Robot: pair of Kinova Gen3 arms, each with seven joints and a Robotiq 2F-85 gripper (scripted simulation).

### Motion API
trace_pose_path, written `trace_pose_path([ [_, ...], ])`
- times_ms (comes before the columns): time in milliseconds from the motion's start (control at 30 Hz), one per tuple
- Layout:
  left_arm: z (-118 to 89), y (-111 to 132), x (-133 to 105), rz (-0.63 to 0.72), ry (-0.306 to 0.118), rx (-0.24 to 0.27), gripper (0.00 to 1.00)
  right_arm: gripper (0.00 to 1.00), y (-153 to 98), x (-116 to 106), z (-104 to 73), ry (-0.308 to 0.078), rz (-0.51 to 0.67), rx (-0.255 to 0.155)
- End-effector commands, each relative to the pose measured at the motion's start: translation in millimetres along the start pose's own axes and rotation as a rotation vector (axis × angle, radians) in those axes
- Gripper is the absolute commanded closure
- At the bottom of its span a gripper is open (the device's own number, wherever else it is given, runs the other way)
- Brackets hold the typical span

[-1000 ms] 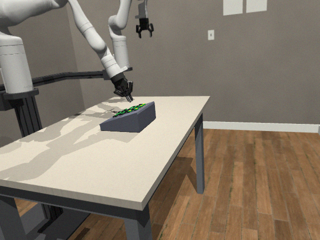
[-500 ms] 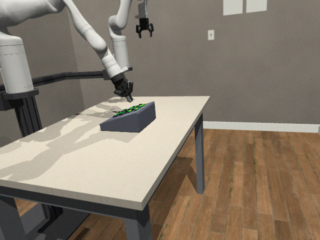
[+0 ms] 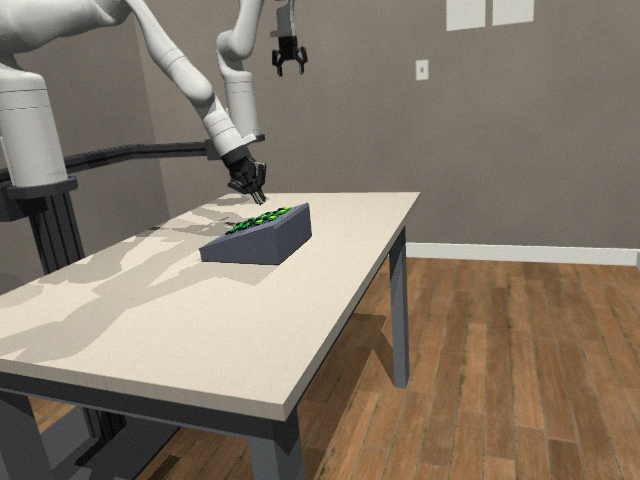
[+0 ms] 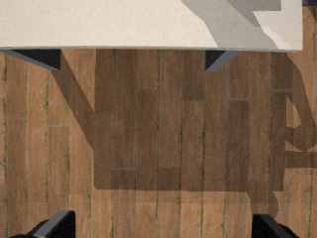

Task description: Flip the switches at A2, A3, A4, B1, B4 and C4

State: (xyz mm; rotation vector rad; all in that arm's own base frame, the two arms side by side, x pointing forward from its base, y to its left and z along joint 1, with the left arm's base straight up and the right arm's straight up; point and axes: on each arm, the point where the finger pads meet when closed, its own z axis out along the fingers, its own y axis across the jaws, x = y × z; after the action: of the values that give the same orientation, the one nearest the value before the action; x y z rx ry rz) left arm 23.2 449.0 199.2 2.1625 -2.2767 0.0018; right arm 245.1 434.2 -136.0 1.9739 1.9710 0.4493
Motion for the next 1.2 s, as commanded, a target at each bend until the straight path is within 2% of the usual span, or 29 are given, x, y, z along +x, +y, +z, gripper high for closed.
trace_pose_path([
  [0,-0.8,0.1,-0.4,0.000,-0.002,0.000,0.002,0.903,0.5,0.6,-0.5,0.001,0.001,0.000],
  [1033,-0.8,0.1,-0.4,0.000,-0.002,0.000,0.002,0.903,0.6,0.7,-0.3,0.001,0.001,0.000],
  [1167,-0.8,0.1,-0.4,0.000,-0.002,0.000,0.002,0.903,0.6,0.7,4.1,0.001,0.001,0.000],
])
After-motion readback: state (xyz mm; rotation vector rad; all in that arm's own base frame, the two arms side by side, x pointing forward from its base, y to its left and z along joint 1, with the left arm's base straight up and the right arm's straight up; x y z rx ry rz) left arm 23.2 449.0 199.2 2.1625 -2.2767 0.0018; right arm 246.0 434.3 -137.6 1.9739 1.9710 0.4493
